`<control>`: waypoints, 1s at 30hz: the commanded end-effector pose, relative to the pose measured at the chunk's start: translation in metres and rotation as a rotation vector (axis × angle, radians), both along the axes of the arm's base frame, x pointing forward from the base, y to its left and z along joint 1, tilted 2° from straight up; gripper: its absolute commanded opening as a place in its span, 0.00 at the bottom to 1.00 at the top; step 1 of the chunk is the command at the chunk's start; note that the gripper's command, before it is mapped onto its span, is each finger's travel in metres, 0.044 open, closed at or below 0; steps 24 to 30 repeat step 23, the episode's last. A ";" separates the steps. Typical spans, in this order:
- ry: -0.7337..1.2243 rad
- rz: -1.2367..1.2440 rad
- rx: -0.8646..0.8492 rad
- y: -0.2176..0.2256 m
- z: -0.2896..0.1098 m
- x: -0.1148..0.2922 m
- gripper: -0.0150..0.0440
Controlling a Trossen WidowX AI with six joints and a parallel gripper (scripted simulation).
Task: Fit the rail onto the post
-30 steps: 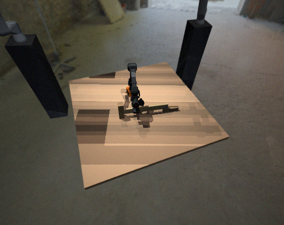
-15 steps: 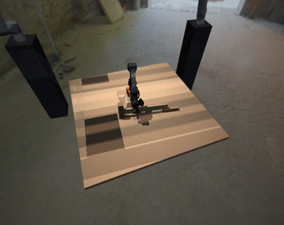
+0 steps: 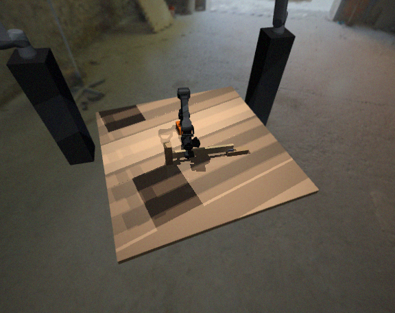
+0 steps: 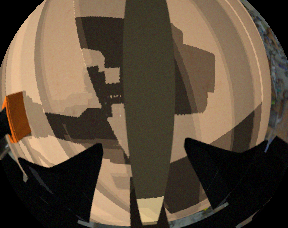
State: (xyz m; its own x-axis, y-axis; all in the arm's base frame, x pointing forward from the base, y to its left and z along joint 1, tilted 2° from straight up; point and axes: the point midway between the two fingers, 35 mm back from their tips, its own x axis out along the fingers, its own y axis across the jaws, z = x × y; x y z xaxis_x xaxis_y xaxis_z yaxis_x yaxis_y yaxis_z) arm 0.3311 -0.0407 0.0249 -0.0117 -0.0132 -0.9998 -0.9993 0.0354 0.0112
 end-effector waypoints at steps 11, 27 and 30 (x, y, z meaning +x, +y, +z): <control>-0.001 0.002 0.002 0.031 0.030 0.002 1.00; -0.001 0.002 0.002 0.031 0.030 0.002 1.00; -0.001 0.002 0.002 0.031 0.030 0.002 1.00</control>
